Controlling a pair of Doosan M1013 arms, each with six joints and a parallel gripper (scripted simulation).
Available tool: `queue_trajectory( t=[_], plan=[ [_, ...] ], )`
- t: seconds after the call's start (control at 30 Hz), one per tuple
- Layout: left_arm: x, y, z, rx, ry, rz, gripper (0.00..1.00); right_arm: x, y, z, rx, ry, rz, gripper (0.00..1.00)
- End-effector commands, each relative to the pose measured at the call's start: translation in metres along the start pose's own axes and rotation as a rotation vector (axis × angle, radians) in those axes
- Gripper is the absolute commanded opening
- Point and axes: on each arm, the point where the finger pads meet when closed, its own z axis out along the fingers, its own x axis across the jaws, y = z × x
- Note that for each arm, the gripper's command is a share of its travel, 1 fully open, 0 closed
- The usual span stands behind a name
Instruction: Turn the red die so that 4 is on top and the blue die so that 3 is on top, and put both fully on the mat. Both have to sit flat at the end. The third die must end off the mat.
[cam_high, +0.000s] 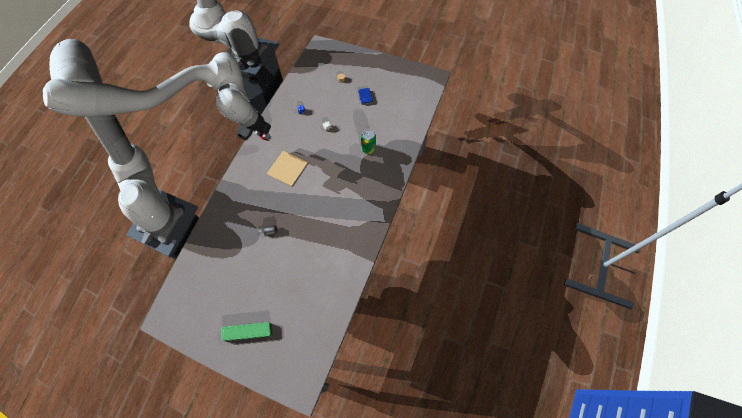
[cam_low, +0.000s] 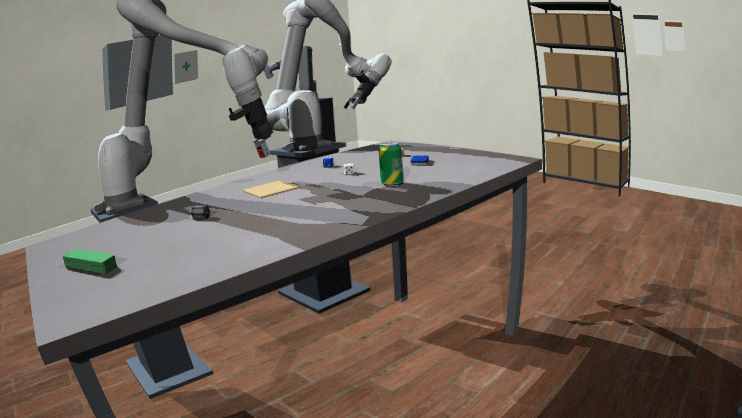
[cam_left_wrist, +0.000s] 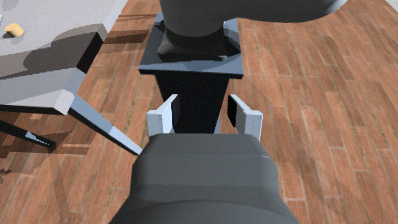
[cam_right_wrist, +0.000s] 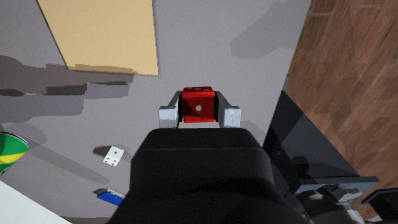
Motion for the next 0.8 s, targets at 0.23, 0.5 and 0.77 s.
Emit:
queue_trajectory(
  t=[0.23, 0.5, 0.77],
  plan=[
    [0.0001, -0.0001, -0.0005, -0.001, 0.000, 0.000, 1.00, 0.0035, -0.0001, 0.0016, -0.309, 0.035, -0.008, 0.57],
    [0.0001, -0.0001, -0.0005, -0.001, 0.000, 0.000, 1.00, 0.0025, -0.0016, 0.0019, -0.472, 0.033, -0.005, 0.57],
    [0.0001, -0.0001, -0.0005, -0.001, 0.000, 0.000, 1.00, 0.0021, -0.0016, 0.0009, -0.588, 0.033, -0.003, 0.57]
  ],
)
